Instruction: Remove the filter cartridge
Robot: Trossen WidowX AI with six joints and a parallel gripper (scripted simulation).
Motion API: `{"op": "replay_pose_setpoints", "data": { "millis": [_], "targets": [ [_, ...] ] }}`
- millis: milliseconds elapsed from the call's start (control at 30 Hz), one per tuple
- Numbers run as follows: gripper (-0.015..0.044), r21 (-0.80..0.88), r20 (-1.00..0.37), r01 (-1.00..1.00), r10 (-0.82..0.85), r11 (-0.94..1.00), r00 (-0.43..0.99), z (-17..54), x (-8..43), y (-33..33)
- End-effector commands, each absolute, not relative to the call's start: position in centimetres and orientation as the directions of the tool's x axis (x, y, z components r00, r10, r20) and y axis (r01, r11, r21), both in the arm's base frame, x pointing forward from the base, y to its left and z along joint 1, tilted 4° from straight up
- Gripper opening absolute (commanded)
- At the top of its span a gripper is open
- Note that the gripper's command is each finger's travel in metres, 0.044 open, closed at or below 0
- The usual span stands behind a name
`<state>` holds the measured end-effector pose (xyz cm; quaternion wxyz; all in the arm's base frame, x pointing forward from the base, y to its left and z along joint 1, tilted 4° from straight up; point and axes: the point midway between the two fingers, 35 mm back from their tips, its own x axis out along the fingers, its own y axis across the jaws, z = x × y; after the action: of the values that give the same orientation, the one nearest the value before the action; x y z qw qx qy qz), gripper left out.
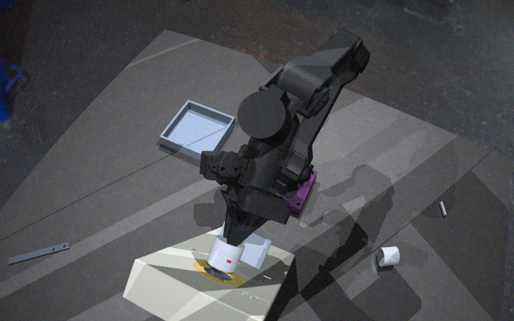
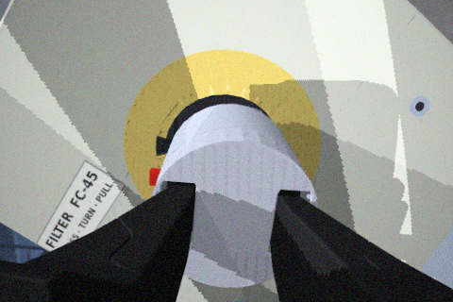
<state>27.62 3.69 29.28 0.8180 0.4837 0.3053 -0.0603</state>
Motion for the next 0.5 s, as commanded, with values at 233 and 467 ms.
{"op": "replay_pose_setpoints", "data": {
  "millis": [233, 467],
  "targets": [
    [0.0, 0.758, -0.55, 0.382, 0.204, 0.529, 0.809, 29.3, 25.7, 3.5],
    [0.0, 0.757, -0.551, 0.382, 0.204, 0.53, 0.809, 27.4, 24.6, 3.4]
  ]
}}
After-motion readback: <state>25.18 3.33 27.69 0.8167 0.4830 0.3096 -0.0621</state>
